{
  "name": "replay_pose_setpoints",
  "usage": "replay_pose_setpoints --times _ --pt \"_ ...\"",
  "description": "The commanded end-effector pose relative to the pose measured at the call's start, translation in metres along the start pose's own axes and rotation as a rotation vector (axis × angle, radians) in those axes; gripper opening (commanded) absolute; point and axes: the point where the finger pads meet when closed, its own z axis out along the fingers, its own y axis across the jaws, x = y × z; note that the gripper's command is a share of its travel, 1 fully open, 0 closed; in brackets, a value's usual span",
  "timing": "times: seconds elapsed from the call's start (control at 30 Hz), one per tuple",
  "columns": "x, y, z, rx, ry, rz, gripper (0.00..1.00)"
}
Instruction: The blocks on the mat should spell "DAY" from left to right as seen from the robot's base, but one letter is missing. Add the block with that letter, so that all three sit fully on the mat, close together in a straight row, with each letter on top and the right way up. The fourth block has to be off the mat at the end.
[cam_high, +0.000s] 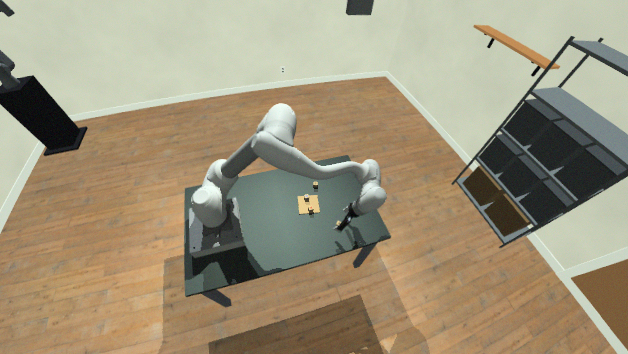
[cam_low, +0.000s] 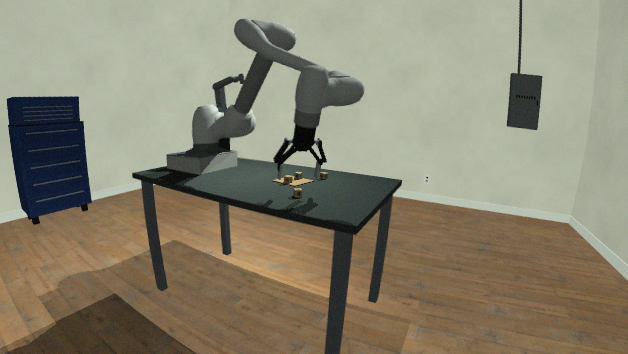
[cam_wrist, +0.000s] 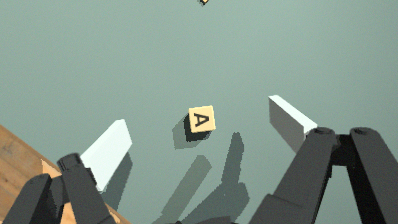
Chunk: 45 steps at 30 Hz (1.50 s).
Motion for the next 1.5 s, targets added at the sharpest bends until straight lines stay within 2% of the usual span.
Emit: replay_pose_setpoints --times 0.0,0.03,0.13,0.3,1.47 --pt "0.0 0.0 0.0 0.0 -0.003 0.0 1.0" --pt "0.002 0.0 -0.004 0.001 -0.026 0.003 1.0" --pt "0.012 0.001 -0.033 -0.003 -0.188 0.016 1.0" --pt "0.026 0.002 -0.065 -0.023 -0.348 0.02 1.0" --pt "0.026 0.002 -0.066 -0.023 -0.352 0.02 1.0"
